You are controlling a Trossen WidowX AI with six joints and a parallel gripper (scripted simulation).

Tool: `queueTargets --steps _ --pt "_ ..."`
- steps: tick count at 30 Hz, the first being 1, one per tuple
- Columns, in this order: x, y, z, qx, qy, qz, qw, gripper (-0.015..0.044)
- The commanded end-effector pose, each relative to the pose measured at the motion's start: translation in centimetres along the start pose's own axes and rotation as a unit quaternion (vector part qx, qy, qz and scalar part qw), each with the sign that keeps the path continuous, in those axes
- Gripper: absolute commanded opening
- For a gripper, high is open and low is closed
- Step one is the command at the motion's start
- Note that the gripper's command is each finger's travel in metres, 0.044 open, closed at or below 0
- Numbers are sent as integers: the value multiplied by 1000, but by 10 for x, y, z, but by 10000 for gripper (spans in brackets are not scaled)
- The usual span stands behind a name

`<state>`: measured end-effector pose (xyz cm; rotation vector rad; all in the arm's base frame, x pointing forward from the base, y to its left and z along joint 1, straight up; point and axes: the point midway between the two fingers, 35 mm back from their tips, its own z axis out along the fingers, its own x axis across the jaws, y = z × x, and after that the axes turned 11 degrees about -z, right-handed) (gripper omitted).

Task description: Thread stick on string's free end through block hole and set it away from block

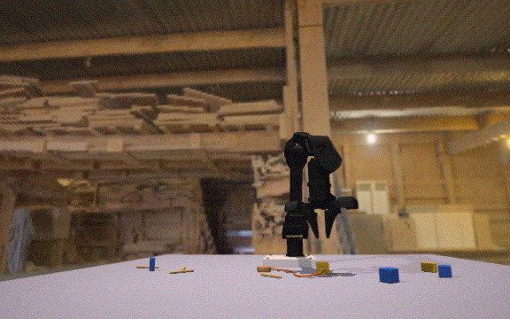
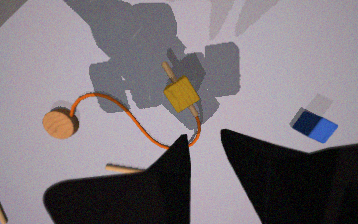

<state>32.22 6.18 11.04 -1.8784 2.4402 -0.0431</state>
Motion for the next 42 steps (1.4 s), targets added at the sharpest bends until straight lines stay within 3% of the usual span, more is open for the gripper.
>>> queueTargets --steps 1,8,16,30,42 --pt "1 7 0 -1 1 188 982 121" --pt "4 20 0 -4 6 501 866 121" --pt "7 33 1 -3 12 788 615 121" --pt "12 50 3 4 19 977 213 121" --pt "12 50 3 4 19 978 207 121"
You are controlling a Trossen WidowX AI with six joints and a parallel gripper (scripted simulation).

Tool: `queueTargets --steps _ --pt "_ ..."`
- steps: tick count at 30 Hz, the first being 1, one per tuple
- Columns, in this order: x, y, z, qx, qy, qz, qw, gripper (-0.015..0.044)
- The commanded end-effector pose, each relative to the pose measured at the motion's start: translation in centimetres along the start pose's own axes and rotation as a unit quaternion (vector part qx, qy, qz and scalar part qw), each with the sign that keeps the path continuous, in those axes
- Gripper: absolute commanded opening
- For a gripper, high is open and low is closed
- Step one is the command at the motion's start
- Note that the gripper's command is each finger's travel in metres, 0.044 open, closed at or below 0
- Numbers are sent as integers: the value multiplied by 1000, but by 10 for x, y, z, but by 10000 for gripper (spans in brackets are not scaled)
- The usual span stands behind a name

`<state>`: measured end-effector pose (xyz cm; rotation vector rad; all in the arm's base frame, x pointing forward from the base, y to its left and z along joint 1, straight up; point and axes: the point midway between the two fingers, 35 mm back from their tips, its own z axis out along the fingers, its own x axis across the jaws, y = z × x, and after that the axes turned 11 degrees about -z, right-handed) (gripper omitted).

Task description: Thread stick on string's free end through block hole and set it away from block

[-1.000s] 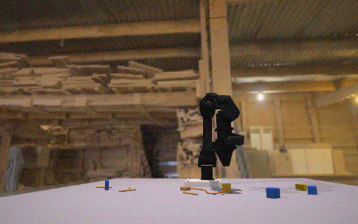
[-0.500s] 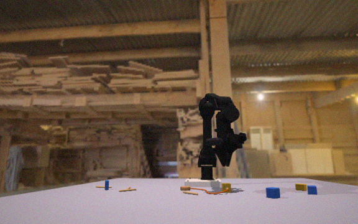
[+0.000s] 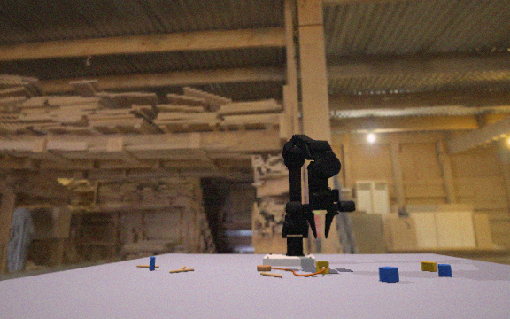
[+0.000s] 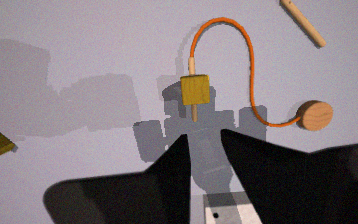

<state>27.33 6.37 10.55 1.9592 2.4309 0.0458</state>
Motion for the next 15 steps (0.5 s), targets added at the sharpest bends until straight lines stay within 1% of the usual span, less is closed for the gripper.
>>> queueTargets --steps 1,7,15 --pt "0 -2 1 3 0 28 1000 121" --pt "0 -2 4 3 0 28 1000 121" --pt "0 0 17 3 0 28 1000 121"
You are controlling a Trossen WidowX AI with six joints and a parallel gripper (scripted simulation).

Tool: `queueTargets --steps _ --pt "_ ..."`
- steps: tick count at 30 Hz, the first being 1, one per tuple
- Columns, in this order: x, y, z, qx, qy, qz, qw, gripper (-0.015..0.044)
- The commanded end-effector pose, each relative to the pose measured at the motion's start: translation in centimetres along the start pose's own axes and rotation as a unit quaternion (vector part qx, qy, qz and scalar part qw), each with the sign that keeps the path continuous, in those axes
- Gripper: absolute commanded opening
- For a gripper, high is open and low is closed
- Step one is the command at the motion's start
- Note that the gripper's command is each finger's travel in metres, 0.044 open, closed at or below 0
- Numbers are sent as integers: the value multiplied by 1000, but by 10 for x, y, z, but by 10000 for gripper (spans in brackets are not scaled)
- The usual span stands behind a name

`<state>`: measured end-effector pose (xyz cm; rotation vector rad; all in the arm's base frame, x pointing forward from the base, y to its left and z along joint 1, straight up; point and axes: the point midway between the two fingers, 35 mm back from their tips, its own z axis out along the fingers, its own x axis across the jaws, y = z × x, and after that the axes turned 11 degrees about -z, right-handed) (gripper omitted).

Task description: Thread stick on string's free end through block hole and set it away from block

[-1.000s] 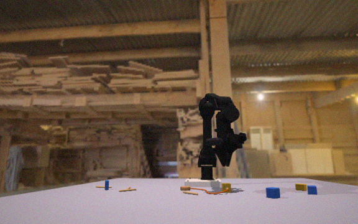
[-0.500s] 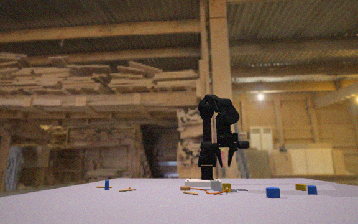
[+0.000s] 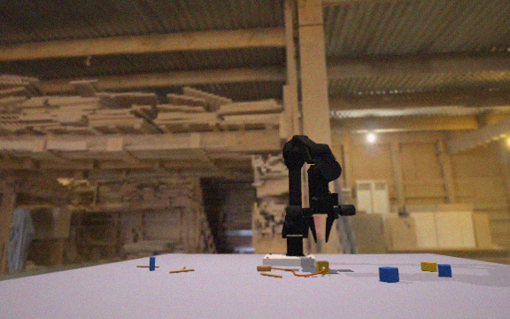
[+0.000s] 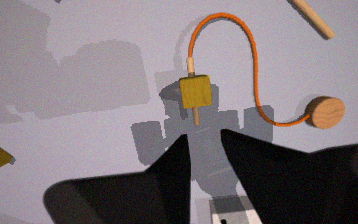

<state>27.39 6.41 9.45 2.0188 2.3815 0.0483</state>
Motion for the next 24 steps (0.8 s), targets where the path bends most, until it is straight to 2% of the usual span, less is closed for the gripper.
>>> queueTargets --steps 1,24 --pt "0 -1 7 4 -1 3 1000 121" --pt "0 0 45 4 -1 3 1000 121"
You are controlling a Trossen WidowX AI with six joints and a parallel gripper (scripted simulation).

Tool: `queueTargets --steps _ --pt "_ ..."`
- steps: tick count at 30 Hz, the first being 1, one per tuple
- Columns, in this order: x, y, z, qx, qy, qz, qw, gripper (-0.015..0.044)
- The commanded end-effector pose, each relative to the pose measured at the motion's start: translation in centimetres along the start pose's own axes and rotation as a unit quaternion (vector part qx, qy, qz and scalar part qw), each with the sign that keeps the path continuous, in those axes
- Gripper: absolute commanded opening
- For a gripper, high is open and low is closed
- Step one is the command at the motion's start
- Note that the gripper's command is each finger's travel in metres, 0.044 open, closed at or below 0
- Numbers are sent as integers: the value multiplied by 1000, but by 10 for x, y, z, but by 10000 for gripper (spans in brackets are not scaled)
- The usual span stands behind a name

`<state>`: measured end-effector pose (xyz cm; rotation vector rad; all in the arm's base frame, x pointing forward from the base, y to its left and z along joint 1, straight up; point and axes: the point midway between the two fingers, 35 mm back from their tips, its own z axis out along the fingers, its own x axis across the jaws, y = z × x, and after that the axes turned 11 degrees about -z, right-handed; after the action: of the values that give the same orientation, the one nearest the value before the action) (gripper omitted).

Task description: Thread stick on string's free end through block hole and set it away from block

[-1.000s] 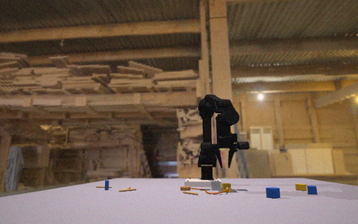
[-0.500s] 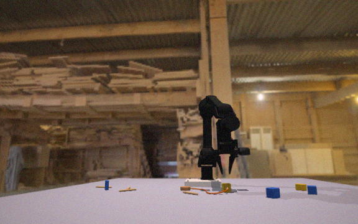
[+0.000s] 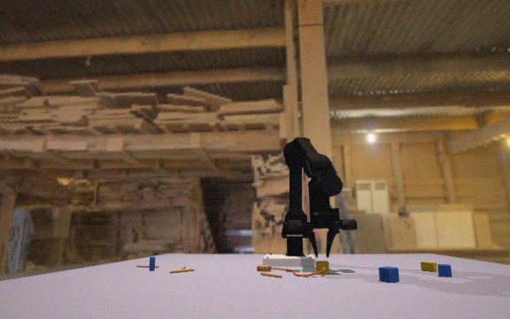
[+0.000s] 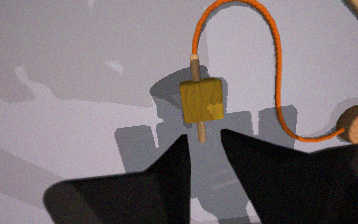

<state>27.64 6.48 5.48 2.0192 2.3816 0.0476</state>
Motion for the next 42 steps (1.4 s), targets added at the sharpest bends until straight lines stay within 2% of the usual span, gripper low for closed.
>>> queueTargets --steps 1,20,25,42 --pt "0 -2 7 3 -1 3 1000 121" --pt "0 -5 31 4 -1 3 1000 121" --pt "0 -4 29 2 0 0 1000 0" --pt "-1 -5 29 -3 0 0 1000 0"
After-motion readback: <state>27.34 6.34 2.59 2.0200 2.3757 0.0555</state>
